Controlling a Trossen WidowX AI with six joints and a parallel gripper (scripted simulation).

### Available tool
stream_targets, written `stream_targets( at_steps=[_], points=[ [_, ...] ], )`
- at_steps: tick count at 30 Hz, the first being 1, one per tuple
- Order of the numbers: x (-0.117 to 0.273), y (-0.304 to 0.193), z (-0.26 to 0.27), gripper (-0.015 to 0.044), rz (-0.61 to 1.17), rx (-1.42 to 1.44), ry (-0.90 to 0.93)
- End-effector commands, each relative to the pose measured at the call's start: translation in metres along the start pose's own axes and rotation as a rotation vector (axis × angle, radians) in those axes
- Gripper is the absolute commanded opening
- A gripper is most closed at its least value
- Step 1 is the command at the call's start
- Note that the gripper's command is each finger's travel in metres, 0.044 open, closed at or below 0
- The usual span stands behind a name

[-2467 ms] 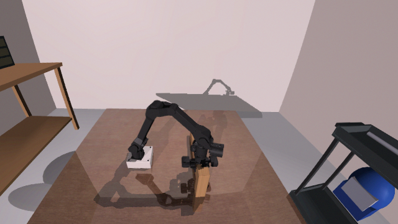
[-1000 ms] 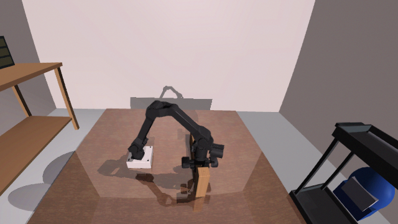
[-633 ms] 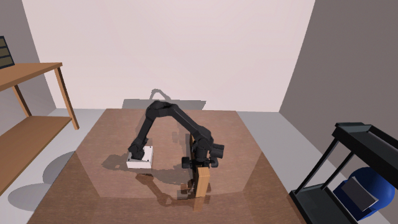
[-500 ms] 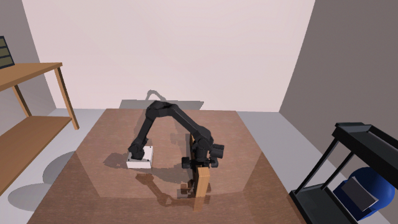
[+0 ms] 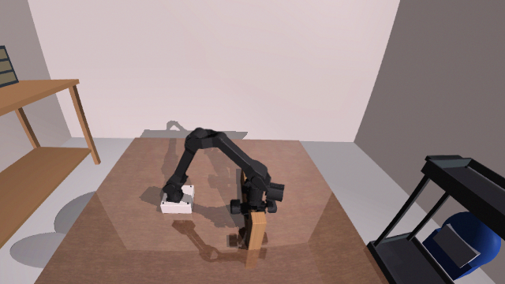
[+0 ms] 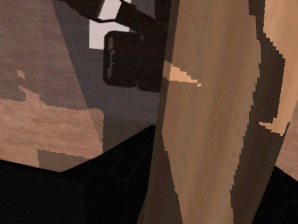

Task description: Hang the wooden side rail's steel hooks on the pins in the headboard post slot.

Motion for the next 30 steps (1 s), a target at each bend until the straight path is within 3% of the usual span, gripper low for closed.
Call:
stream_targets(
  at_steps=[1,30],
  points=[
    [0.0011,-0.0013,-0.0008,0.0000,0.006,0.003,-0.003],
    [-0.0001,-0.0022,-0.0019,0.0000,0.006,0.003,-0.003]
  ],
)
Point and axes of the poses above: the point midway between the two fingers, 35 mm back from their tips, its own x axis back along the fingers, its own z axis across the jaws, y = z × x, the point moved 5 cm from there along x, back along the fingers, and after that the axes turned 9 degrees about -x, right-handed, at the moved point
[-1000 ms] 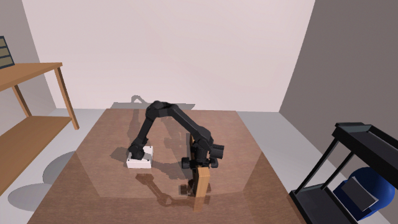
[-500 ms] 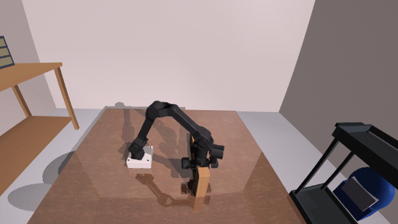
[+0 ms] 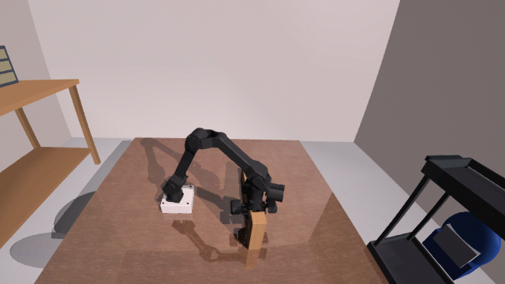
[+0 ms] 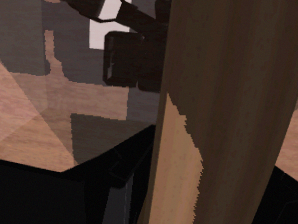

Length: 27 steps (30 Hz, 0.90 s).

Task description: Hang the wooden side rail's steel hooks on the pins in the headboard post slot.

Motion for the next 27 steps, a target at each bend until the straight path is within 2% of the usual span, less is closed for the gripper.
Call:
stream_targets(
  at_steps=[1,27],
  points=[
    [0.0001,-0.0009,-0.0011,0.0000,0.006,0.002,-0.005],
    [-0.0042,-0.0009,-0.0011,0.0000,0.006,0.002,-0.005]
  ],
)
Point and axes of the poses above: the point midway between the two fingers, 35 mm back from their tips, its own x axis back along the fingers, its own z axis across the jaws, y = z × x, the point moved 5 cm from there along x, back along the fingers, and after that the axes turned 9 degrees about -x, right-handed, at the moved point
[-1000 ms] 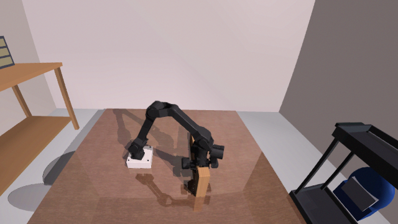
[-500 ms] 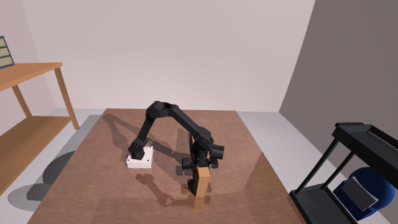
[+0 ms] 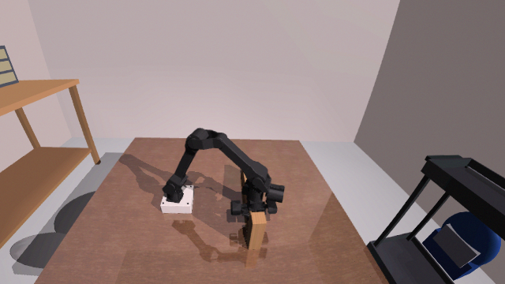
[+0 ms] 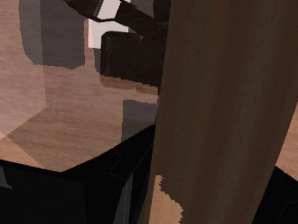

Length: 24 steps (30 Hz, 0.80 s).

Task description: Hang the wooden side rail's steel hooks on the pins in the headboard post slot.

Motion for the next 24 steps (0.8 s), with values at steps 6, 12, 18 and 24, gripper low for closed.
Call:
stream_targets(
  at_steps=[6,12,18,24],
  points=[
    [-0.0014,-0.0005,-0.0003,0.0000,0.005,-0.002,-0.001],
    [-0.0024,-0.0005,-0.0003,0.0000,0.005,-0.002,-0.001],
    [-0.0034,-0.0006,-0.0003,0.0000,0.005,-0.002,-0.001],
    [-0.0044,-0.0006,-0.0003,0.0000,0.005,-0.002,-0.001]
  ],
)
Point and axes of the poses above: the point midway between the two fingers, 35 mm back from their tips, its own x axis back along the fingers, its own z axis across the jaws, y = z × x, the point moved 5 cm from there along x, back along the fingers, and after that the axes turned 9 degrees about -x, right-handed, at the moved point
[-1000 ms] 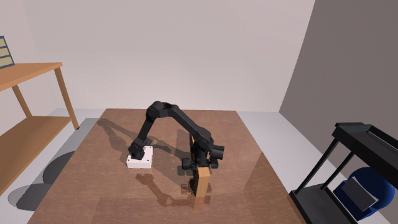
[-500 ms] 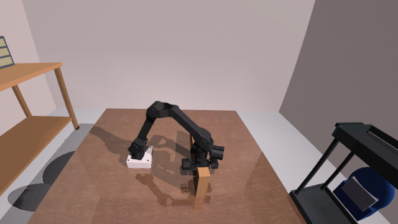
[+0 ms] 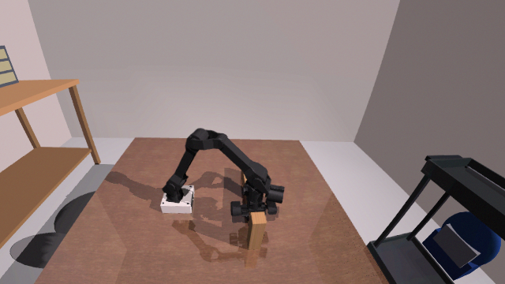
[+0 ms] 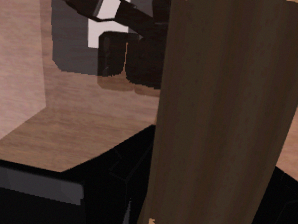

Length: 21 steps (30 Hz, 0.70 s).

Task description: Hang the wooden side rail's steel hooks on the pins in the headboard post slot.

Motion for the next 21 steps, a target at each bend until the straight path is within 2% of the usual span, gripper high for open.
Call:
stream_targets(
  at_steps=[1,21],
  points=[
    [-0.0006,-0.0003,-0.0002,0.0000,0.004,-0.002,-0.001],
    [-0.0039,-0.0003,-0.0002,0.0000,0.004,-0.002,-0.001]
  ],
)
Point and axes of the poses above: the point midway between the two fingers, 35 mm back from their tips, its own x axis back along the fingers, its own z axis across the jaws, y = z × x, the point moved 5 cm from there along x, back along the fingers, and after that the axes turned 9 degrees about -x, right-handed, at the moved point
